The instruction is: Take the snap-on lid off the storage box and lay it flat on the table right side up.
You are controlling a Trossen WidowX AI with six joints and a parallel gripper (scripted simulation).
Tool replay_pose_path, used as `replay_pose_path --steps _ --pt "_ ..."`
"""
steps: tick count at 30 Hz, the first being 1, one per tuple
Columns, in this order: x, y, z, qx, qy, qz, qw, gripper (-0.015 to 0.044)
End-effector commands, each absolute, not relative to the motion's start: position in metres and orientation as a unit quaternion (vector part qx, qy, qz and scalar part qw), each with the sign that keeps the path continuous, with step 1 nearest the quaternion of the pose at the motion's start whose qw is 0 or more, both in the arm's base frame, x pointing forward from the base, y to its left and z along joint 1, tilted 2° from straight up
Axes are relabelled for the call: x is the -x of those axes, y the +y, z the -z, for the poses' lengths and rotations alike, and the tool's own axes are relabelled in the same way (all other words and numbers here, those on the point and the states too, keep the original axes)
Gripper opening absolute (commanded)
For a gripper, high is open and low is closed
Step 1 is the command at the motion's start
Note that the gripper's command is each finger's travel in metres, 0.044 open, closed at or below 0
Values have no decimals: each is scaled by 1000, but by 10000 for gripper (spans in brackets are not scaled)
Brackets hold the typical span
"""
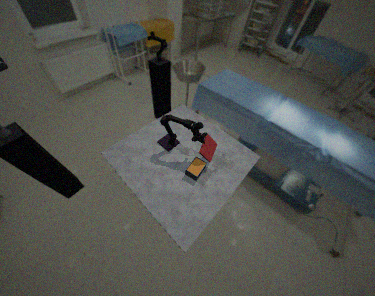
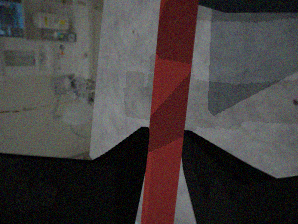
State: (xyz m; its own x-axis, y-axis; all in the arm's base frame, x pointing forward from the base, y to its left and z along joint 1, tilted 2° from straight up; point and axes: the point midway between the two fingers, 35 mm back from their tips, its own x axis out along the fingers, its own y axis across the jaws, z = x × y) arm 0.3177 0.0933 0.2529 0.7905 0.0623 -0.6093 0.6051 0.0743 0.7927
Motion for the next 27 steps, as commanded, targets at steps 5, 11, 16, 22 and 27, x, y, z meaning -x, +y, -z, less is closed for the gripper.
replay_pose_path --steps 5,11,16,22,27 --pt "-316 110 -257 -655 251 195 685 0" --pt "-314 121 -257 -656 251 195 685 0" --pt "-312 131 -257 -656 251 195 685 0" --pt "-310 143 -257 -656 251 195 684 0" --pt "-308 153 -256 -657 251 195 684 0"
